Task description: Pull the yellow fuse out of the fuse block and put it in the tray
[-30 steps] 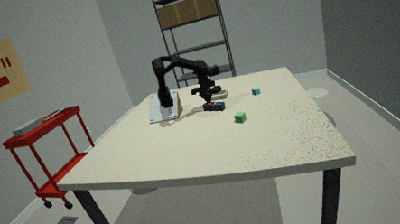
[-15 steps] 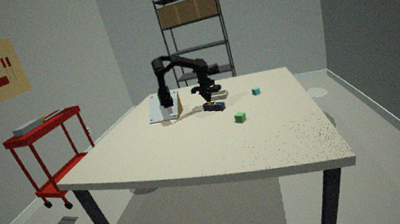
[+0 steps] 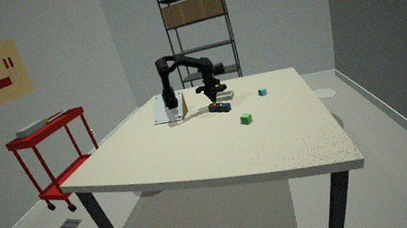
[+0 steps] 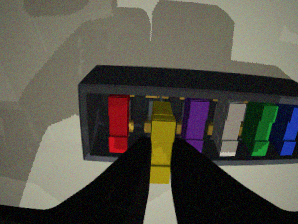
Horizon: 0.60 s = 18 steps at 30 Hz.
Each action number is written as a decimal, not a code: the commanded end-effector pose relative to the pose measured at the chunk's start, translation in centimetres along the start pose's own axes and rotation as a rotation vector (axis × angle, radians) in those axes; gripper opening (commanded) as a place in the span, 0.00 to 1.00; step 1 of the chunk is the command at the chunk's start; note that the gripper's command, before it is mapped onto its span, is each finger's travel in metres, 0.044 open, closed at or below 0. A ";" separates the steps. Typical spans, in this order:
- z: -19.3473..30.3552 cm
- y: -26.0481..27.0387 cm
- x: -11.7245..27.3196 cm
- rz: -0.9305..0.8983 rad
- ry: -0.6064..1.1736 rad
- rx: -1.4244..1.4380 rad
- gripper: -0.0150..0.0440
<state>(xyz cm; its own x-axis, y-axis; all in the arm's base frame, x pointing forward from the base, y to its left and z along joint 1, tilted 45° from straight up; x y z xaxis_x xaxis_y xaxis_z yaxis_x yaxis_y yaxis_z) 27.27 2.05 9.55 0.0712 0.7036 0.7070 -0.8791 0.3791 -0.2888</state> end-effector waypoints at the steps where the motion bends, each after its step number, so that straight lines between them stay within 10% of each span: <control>1: 0.0 0.0 0.2 -0.003 -0.003 -0.003 0.25; 18: 0.0 0.0 1.0 -0.003 -0.002 -0.002 0.25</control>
<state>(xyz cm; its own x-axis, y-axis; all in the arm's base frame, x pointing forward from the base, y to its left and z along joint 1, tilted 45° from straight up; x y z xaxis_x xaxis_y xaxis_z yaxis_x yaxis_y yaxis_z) 27.30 2.67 10.18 0.0713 0.7044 0.7062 -0.8796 0.3782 -0.2885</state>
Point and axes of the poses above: the point midway between the two fingers, 35 mm back from their tips, its own x axis back along the fingers, its own y axis across the jaws, z = x × y, the point moved 10 cm from there along x, back along the fingers
